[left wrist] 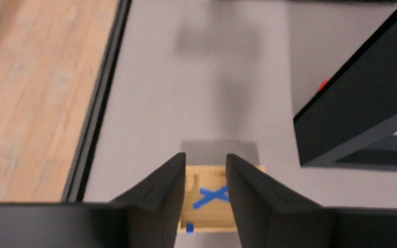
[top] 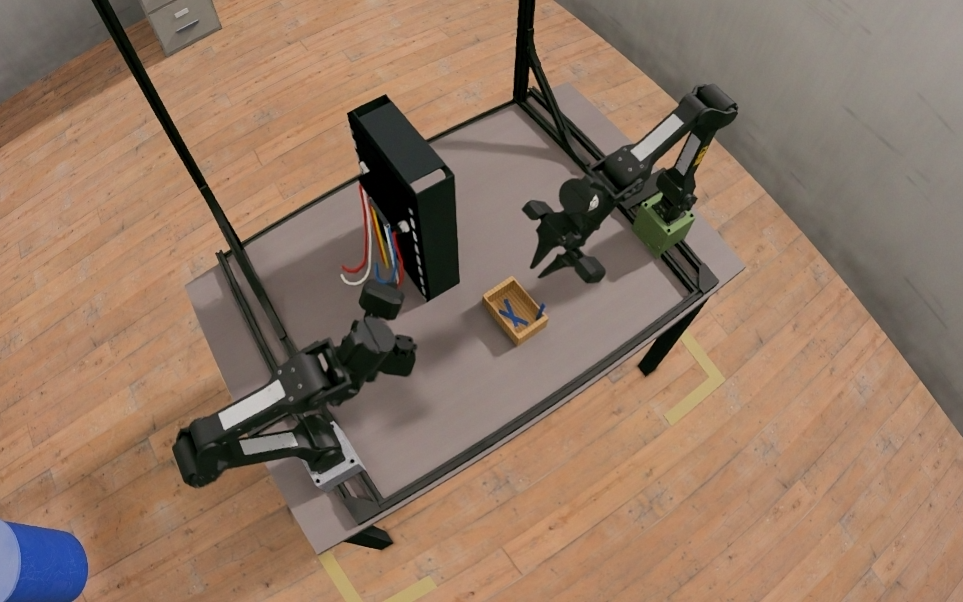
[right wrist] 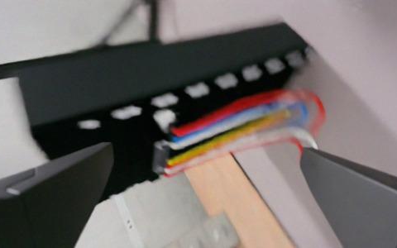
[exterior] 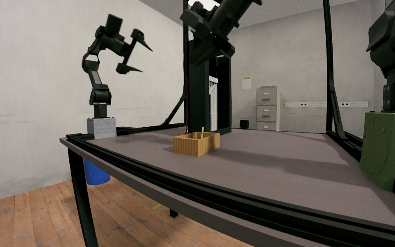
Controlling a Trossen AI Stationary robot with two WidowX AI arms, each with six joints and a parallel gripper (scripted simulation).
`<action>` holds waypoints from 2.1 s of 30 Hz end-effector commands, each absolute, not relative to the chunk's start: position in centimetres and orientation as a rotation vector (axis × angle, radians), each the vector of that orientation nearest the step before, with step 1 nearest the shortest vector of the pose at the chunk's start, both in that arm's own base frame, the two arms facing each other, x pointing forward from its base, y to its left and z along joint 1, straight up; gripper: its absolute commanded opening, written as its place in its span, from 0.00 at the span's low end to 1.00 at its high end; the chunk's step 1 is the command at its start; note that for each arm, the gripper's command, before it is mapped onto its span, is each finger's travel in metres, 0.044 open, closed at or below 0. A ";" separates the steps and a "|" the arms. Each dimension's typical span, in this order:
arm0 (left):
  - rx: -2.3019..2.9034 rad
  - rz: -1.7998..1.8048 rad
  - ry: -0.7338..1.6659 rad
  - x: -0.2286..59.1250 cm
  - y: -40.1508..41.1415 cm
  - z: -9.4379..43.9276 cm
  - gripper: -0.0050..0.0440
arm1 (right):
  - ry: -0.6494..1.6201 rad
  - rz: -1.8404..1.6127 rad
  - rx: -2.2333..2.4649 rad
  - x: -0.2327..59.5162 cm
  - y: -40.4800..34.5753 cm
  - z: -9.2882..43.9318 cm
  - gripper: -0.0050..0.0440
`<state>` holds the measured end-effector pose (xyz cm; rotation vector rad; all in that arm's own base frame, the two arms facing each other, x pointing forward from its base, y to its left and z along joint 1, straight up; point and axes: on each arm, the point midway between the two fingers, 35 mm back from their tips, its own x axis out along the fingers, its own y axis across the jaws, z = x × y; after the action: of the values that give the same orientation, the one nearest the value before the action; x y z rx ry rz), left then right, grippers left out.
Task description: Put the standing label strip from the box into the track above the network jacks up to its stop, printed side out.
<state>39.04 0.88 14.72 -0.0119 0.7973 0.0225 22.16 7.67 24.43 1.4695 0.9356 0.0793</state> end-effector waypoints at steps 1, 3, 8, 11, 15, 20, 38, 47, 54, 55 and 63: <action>-0.017 0.031 0.842 39.8 1.2 14.5 0.31 | 0.761 0.212 1.367 22.5 5.0 27.8 1.00; -0.018 0.032 0.864 39.8 1.2 14.0 0.31 | 0.712 0.226 1.330 22.4 4.3 28.4 1.00; -0.021 0.035 0.958 39.9 1.3 12.0 0.31 | 0.509 0.254 1.150 21.8 1.6 30.8 1.00; -0.023 0.037 1.027 39.8 1.4 10.6 0.31 | 0.379 0.254 0.994 21.0 0.1 32.5 1.00; -0.025 0.038 1.105 39.6 1.4 9.0 0.31 | 0.249 0.229 0.799 19.9 -1.4 34.1 1.00; -0.028 0.040 1.179 39.4 1.5 7.5 0.31 | 0.146 0.184 0.597 18.8 -2.4 35.6 1.00; -0.034 0.044 1.356 38.6 1.7 4.2 0.31 | 0.003 0.032 0.072 16.2 -3.4 38.3 1.00; -0.035 0.044 1.380 38.4 1.7 3.8 0.31 | -0.005 0.003 -0.019 15.9 -3.4 38.6 1.00; -0.035 0.044 1.386 38.3 1.7 3.7 0.31 | -0.006 0.001 -0.020 15.9 -3.5 38.6 1.00; -0.035 0.044 1.386 38.3 1.7 3.7 0.31 | -0.006 0.001 -0.020 15.9 -3.5 38.6 1.00; -0.035 0.044 1.406 37.6 1.6 -0.6 0.31 | -0.002 0.000 -0.005 15.9 -3.7 38.2 1.00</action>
<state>37.54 1.46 0.36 -0.0325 1.4137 0.0366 15.99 -3.83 37.88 0.0076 0.0008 0.0000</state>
